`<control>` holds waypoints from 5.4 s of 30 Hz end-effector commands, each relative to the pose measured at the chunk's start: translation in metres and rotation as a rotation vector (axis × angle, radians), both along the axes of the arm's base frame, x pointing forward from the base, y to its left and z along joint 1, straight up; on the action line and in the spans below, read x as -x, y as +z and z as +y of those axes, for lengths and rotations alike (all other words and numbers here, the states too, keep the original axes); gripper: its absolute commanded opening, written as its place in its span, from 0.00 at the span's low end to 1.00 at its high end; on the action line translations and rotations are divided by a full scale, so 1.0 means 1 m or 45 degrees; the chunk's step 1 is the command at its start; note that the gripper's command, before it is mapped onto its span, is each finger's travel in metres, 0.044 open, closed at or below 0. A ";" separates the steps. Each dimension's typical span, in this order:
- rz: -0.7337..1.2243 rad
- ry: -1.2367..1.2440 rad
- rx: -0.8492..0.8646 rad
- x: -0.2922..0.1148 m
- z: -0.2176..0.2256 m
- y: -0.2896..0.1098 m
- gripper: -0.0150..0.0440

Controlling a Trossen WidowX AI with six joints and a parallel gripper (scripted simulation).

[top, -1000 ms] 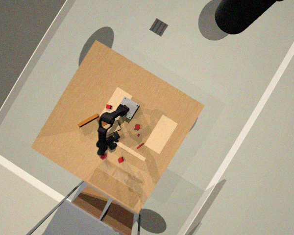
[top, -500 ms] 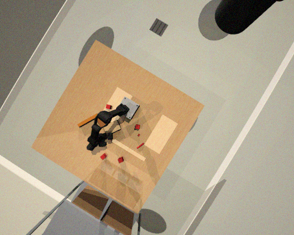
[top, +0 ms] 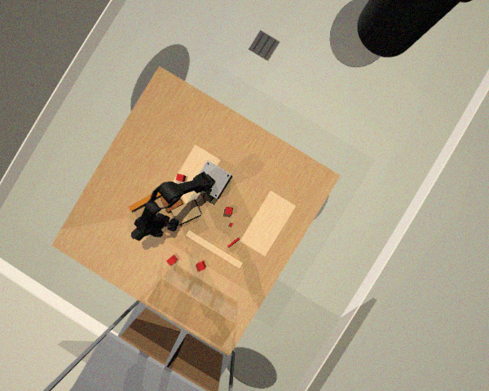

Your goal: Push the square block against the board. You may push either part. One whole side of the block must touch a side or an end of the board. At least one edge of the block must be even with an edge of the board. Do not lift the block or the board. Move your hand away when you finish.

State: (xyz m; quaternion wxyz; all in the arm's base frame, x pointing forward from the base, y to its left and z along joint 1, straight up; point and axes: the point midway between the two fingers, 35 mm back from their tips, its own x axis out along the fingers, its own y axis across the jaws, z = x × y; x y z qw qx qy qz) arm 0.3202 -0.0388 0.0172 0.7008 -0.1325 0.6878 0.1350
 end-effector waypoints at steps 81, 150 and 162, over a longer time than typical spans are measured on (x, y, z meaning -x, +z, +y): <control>-0.012 -0.903 0.004 0.036 -0.115 -0.053 0.25; -0.011 -2.370 -0.028 0.092 -0.130 0.002 0.25; -0.010 -2.896 -0.039 0.121 -0.126 -0.001 0.25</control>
